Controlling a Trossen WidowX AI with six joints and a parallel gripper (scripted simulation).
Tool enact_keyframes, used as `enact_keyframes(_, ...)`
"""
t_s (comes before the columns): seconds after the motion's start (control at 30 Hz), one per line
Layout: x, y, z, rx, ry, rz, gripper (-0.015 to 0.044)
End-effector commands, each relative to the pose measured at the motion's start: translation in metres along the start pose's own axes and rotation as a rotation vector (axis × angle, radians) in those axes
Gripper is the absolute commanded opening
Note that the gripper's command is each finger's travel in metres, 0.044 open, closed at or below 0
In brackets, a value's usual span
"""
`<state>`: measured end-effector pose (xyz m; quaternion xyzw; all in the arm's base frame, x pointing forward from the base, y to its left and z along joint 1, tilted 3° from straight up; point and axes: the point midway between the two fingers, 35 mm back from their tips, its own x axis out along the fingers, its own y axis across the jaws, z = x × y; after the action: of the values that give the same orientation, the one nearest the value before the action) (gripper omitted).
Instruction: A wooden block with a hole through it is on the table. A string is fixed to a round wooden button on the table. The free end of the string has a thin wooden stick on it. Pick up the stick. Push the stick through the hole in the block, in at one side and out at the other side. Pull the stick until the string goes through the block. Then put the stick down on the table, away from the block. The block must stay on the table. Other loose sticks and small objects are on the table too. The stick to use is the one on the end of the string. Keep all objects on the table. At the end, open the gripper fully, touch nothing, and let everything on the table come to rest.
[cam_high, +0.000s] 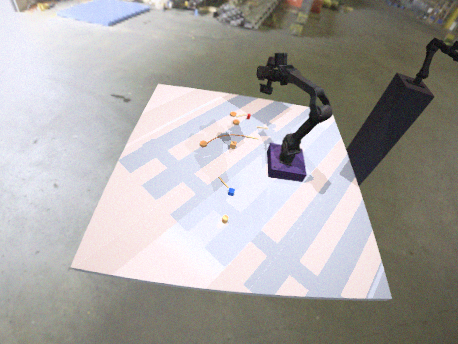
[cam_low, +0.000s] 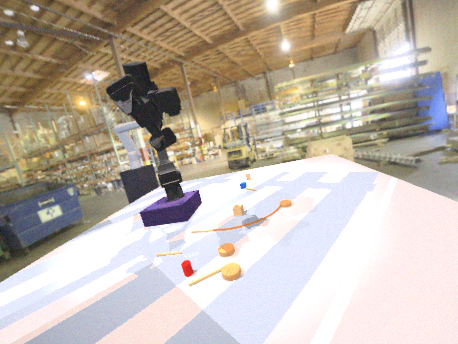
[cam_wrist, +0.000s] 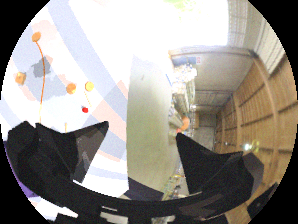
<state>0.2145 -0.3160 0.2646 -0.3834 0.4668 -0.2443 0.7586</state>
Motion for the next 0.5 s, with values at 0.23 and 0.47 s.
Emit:
enact_keyframes(0.23, 0.031, 0.173, 0.073, -0.444, -0.138, 0.550, 0.0440)
enact_keyframes(0.47, 0.006, 0.283, 0.090, -0.785, -0.215, 0.883, 0.0440)
